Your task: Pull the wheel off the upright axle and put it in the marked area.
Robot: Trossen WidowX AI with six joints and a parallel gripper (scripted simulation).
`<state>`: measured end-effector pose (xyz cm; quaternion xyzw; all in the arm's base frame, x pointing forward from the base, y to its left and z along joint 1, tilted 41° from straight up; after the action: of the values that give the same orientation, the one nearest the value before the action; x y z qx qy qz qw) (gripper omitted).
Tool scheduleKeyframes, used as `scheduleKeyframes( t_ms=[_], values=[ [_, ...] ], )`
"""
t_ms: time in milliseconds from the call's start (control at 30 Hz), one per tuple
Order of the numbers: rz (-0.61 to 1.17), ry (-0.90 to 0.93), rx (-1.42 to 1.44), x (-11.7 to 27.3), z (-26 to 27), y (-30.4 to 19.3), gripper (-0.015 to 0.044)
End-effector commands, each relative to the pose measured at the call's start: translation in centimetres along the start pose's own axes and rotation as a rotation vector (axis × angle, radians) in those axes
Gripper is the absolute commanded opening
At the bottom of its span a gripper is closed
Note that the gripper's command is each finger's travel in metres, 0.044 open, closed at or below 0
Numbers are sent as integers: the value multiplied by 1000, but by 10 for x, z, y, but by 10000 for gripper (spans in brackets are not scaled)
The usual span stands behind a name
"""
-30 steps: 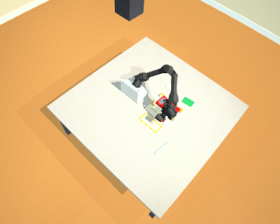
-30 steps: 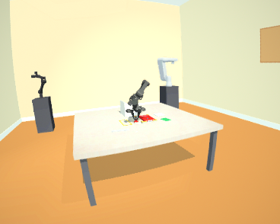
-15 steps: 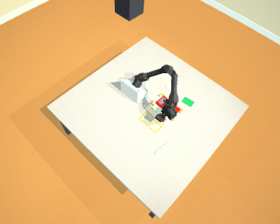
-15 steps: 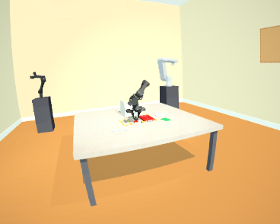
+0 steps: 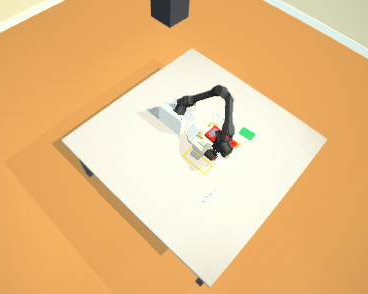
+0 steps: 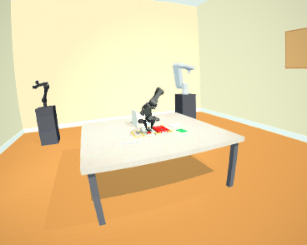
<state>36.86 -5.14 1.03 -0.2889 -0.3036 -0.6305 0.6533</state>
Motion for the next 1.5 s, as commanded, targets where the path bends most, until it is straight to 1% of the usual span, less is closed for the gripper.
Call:
scheduleKeyframes(
  t_ms=[0,1467],
  values=[
    [-13,-2,-14,13,-2,-2,0],
    [-18,-2,-16,27,-2,-2,0]
  ],
)
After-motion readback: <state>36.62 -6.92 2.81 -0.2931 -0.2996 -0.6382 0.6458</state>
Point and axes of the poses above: the point midway between the two fingers, 35 mm back from their tips, its own x axis back along the fingers, its own z axis across the jaws, y = z × x, the point moved 7 cm from there along x, back along the fingers
